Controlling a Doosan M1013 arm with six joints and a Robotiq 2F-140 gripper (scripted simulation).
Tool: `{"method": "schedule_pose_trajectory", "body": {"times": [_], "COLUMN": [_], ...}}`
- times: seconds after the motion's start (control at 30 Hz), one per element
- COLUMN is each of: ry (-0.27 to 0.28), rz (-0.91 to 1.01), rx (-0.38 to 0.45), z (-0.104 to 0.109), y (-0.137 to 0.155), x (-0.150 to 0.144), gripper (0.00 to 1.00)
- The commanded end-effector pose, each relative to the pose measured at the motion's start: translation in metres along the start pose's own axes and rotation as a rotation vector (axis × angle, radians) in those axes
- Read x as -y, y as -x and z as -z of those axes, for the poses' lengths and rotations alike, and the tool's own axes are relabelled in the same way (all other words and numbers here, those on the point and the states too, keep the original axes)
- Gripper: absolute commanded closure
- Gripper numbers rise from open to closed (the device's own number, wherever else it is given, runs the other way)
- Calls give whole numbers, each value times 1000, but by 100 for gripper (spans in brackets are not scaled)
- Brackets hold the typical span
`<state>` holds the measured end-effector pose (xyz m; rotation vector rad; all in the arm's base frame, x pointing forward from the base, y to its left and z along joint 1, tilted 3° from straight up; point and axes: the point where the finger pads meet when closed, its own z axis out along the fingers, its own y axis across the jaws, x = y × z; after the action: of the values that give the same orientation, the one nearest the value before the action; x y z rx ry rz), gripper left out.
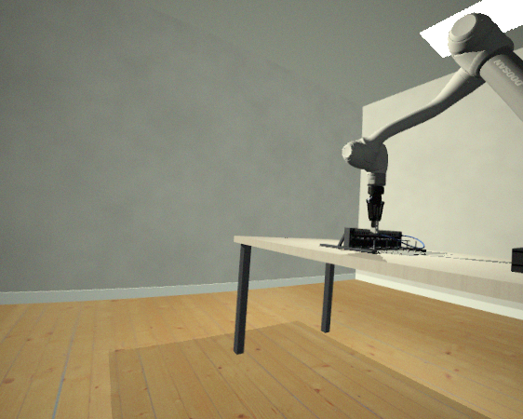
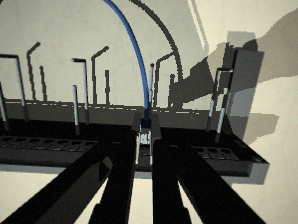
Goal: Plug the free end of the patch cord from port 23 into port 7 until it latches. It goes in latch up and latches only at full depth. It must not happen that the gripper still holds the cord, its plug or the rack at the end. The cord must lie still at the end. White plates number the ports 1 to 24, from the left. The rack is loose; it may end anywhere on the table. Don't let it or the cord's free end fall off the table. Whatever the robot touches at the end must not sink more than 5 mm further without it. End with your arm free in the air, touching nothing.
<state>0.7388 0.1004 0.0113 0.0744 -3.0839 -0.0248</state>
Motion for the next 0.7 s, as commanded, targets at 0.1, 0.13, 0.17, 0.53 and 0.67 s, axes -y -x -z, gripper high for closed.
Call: {"method": "schedule_pose_trajectory", "body": {"times": [0.1,0.13,0.17,0.53,0.67], "ry": [0,0,0,0,0], "rz": [0,0,0,0,0], "rx": [0,0,0,0,0], "z": [0,0,0,0,0], "y": [0,0,0,2,2], "x": [0,0,0,0,0], "gripper": [100,100,100,100,100]}}
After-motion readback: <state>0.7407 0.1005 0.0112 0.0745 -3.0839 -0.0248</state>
